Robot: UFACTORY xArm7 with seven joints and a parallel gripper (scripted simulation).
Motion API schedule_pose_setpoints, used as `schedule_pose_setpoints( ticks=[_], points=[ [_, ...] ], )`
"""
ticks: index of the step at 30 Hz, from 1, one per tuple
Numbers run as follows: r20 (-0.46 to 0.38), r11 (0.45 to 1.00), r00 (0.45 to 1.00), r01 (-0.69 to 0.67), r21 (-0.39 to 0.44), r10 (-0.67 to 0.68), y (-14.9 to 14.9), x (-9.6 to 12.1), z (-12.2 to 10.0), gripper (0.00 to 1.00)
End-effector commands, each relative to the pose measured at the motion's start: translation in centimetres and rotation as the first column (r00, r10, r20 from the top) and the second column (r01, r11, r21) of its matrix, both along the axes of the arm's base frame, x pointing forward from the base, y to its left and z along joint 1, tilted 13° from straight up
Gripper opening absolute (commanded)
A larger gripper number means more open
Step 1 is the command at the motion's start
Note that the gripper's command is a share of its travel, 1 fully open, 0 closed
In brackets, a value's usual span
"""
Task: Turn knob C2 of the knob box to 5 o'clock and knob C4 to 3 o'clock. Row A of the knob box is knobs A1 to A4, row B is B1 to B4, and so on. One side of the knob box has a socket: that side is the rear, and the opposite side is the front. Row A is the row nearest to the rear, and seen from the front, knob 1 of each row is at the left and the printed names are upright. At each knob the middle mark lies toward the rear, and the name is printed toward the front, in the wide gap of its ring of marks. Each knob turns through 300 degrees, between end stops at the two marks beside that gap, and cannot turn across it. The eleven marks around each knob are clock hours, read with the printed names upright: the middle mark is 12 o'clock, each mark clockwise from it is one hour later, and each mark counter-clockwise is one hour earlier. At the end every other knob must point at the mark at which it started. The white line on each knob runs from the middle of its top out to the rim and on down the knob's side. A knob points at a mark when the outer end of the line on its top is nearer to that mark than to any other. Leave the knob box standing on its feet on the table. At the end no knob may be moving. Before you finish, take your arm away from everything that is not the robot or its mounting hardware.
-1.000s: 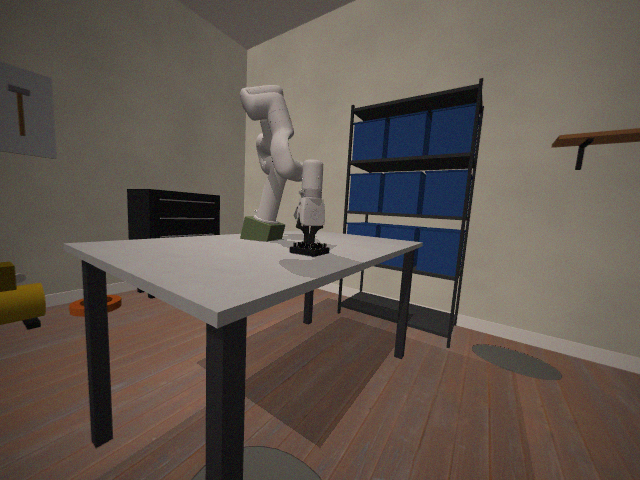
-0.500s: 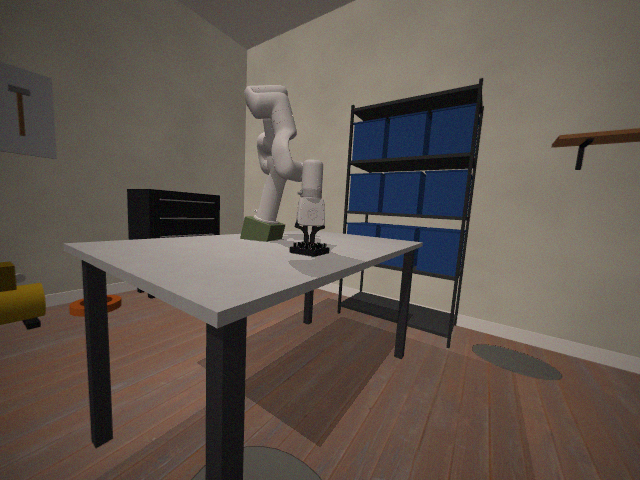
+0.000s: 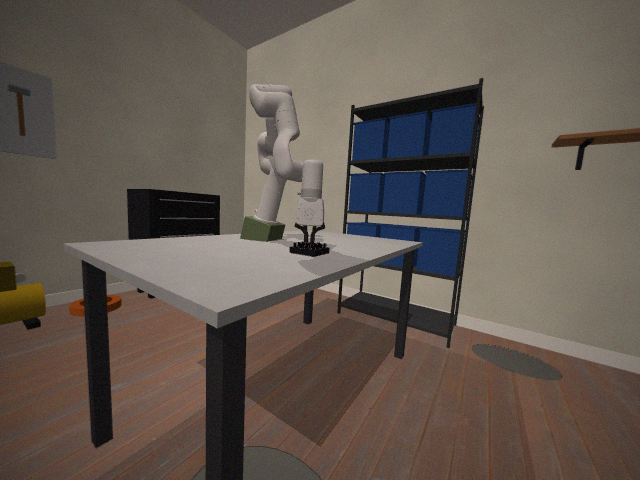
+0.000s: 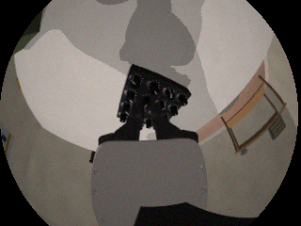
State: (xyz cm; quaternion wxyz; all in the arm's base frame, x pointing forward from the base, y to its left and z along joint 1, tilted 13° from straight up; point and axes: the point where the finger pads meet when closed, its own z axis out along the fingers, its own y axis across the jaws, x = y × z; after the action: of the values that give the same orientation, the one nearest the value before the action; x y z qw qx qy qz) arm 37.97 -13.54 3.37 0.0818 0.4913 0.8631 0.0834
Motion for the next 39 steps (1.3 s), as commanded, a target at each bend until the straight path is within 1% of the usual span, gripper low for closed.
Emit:
schedule_pose_setpoints(
  ticks=[1, 9, 11, 21, 26, 39],
  points=[
    [-0.005, 0.995, 0.995, 0.096, 0.017, -0.096, -0.05, 0.08, 0.06, 0.08],
    [-0.021, 0.965, 0.966, 0.257, 0.053, -0.256, -0.05, 0.08, 0.06, 0.08],
    [-0.021, 0.965, 0.966, 0.257, 0.053, -0.256, -0.05, 0.08, 0.06, 0.08],
    [-0.040, 0.916, 0.920, 0.392, 0.081, -0.390, -0.05, 0.08, 0.06, 0.08],
    [-0.047, 0.897, 0.902, 0.432, 0.089, -0.430, -0.05, 0.08, 0.06, 0.08],
    [-0.053, 0.878, 0.883, 0.469, 0.097, -0.466, -0.05, 0.08, 0.06, 0.08]
  ],
)
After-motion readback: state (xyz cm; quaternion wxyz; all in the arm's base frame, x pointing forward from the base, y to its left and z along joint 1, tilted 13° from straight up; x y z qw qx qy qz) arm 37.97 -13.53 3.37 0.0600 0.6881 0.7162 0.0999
